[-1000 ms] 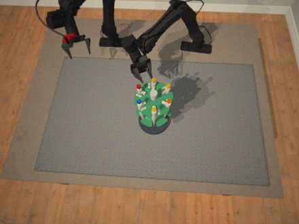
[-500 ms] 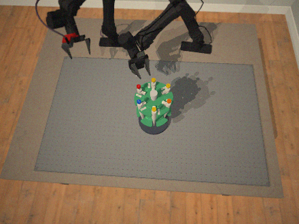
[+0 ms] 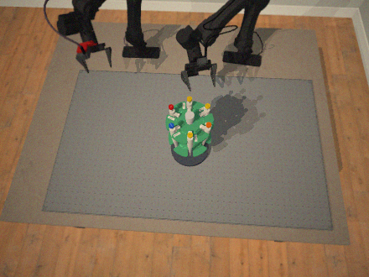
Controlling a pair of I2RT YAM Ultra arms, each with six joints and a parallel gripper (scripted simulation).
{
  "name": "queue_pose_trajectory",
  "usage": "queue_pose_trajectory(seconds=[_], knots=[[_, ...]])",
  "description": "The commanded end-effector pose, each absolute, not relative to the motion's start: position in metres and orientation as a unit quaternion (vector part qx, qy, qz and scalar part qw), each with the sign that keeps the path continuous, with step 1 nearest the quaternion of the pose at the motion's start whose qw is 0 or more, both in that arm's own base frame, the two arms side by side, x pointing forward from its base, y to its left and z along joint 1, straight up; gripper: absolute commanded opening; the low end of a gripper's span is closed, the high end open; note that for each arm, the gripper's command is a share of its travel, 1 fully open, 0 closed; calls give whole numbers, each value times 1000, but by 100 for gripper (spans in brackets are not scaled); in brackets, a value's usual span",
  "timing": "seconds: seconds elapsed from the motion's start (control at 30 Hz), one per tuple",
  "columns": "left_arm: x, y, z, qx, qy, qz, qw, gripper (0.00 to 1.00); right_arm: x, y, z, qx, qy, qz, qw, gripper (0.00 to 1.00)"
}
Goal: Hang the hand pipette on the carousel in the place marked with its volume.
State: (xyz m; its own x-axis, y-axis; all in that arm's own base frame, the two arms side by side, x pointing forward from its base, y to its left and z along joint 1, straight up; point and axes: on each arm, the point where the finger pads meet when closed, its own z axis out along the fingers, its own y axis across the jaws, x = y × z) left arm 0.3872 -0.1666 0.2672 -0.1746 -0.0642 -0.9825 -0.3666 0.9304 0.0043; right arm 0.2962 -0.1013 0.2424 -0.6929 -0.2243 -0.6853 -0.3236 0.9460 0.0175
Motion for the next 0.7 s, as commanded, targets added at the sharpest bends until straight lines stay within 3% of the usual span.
queue_pose_trajectory(seconds=[0.0, 0.67], knots=[[383, -155, 257, -83, 817, 87, 564, 100, 300, -103, 253, -157, 909, 61, 381, 100], [349, -40, 254, 74, 908, -25, 413, 100, 300, -103, 253, -157, 909, 61, 381, 100]])
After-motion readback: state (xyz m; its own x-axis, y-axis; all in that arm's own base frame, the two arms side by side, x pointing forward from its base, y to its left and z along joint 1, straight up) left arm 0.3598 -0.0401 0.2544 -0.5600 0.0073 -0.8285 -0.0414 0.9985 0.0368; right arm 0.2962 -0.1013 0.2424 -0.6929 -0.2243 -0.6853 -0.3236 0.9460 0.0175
